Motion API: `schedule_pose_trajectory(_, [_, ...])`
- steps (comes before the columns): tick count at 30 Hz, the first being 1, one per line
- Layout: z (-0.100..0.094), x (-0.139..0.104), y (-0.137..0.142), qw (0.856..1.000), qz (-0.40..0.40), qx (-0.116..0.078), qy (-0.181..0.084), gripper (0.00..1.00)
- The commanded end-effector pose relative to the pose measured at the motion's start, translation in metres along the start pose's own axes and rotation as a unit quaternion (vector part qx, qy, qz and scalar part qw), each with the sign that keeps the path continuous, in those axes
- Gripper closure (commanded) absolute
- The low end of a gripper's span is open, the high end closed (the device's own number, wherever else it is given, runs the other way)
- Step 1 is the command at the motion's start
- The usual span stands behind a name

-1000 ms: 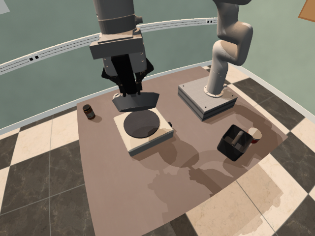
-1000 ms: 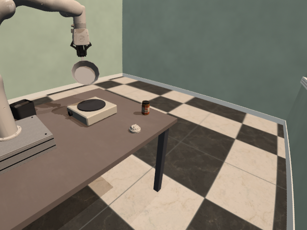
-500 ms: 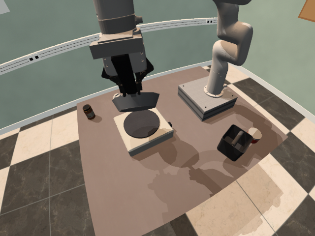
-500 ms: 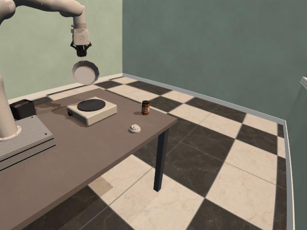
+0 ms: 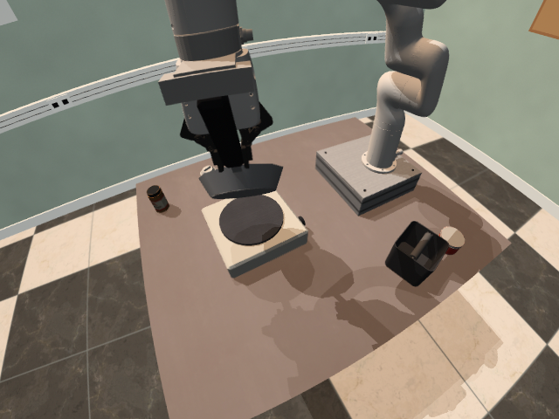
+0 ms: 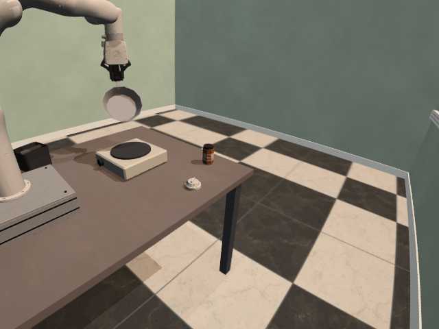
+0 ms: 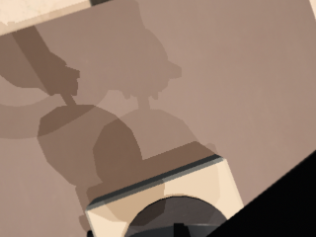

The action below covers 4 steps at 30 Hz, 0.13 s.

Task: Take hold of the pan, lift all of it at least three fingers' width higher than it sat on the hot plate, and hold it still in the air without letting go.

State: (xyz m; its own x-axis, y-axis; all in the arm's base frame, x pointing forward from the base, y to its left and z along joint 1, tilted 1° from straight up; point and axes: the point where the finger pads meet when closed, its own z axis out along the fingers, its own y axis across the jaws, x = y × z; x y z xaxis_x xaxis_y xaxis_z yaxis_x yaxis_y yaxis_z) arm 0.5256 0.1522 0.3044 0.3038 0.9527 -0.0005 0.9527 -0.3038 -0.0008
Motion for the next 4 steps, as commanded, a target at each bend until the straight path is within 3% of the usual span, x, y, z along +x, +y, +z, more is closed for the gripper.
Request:
schedule_pose_trajectory(1, [-0.0027, 0.0005, 0.0007, 1.000, 0.000, -0.003, 0.002, 1.00])
schedule_pose_trajectory(4, [-0.0027, 0.0005, 0.0007, 1.000, 0.000, -0.003, 0.002, 1.00])
